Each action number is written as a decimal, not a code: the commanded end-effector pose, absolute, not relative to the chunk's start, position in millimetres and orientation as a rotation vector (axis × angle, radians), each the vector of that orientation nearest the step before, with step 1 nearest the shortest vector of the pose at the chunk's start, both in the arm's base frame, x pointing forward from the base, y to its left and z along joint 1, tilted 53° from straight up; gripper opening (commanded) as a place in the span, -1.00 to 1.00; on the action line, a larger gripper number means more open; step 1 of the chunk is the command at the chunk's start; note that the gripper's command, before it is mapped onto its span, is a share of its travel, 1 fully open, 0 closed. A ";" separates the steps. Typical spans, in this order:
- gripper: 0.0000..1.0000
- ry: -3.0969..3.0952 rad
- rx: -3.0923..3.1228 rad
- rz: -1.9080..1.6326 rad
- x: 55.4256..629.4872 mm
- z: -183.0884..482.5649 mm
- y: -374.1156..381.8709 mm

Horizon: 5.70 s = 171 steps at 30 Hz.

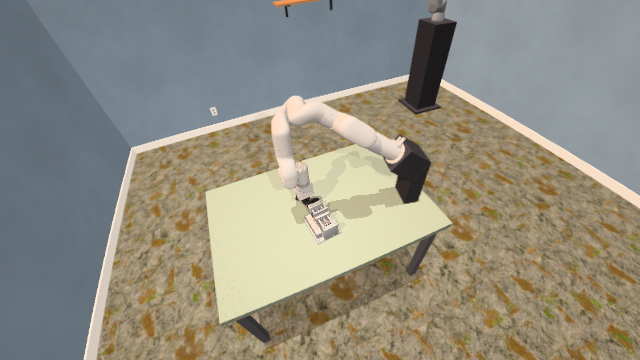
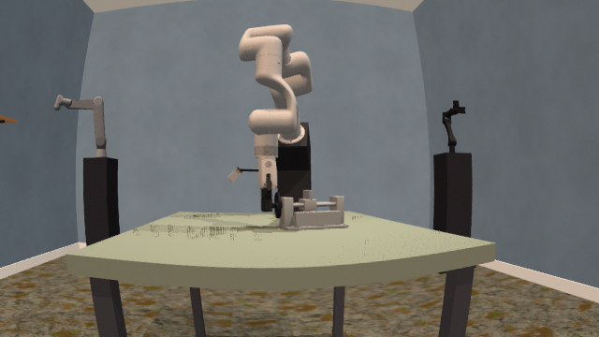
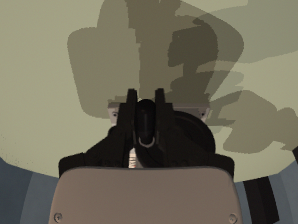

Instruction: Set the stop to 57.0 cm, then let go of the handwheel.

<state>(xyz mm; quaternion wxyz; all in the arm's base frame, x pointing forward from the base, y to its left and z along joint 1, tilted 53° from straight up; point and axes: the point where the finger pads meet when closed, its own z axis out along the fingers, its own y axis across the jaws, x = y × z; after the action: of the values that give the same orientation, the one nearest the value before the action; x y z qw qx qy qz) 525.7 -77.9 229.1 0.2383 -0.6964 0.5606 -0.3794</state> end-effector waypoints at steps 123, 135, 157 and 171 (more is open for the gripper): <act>-0.88 1.535 -1.908 -1.037 534.8 218.7 -80.3; -0.88 1.535 -1.908 -1.036 531.4 187.6 -88.9; -0.88 1.535 -1.908 -1.036 504.2 177.4 -94.0; -0.88 1.535 -1.908 -1.036 495.5 179.9 -94.1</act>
<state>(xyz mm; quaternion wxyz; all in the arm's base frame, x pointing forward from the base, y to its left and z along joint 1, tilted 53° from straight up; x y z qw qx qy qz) 497.5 -93.8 179.1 0.2393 -0.6969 0.5602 -0.3785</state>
